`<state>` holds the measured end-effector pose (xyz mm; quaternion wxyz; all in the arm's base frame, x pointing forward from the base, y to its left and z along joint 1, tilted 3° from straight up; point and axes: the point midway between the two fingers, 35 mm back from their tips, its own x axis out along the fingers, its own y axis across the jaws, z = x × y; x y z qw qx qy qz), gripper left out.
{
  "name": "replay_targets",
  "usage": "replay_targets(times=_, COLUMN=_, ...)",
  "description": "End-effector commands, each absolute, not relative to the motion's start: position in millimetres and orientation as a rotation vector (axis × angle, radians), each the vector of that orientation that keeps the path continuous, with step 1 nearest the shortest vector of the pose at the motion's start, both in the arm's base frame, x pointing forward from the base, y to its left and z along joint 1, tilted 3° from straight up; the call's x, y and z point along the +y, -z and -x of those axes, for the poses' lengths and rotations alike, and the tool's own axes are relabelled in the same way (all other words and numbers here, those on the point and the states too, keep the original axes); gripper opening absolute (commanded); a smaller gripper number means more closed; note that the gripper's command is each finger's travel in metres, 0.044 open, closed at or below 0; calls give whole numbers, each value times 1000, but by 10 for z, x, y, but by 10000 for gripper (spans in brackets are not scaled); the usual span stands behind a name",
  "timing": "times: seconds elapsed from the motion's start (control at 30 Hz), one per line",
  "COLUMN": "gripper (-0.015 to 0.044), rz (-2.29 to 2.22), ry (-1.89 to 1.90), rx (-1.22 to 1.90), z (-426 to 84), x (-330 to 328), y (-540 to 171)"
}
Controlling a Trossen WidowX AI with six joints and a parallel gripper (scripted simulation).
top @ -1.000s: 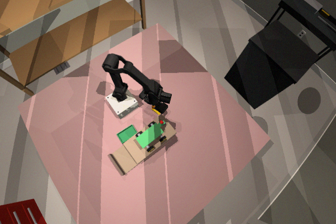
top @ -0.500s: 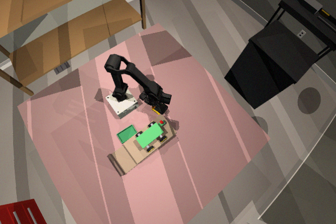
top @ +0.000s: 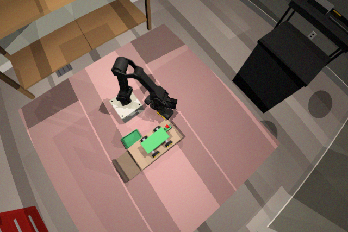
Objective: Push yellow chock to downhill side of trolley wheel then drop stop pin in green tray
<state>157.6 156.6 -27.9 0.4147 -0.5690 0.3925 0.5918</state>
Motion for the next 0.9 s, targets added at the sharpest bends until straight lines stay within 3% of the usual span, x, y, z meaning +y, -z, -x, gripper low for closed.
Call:
replay_targets(times=0.0, gripper=85, rz=1430, ry=-1487, rx=986, z=-1578, x=1568, y=275)
replay_targets(times=0.33, gripper=0, rz=1429, ry=-1487, rx=986, z=-1579, x=1567, y=267)
replay_targets(times=0.87, gripper=0, rz=1421, ry=-1490, rx=990, z=-1550, x=1486, y=-260)
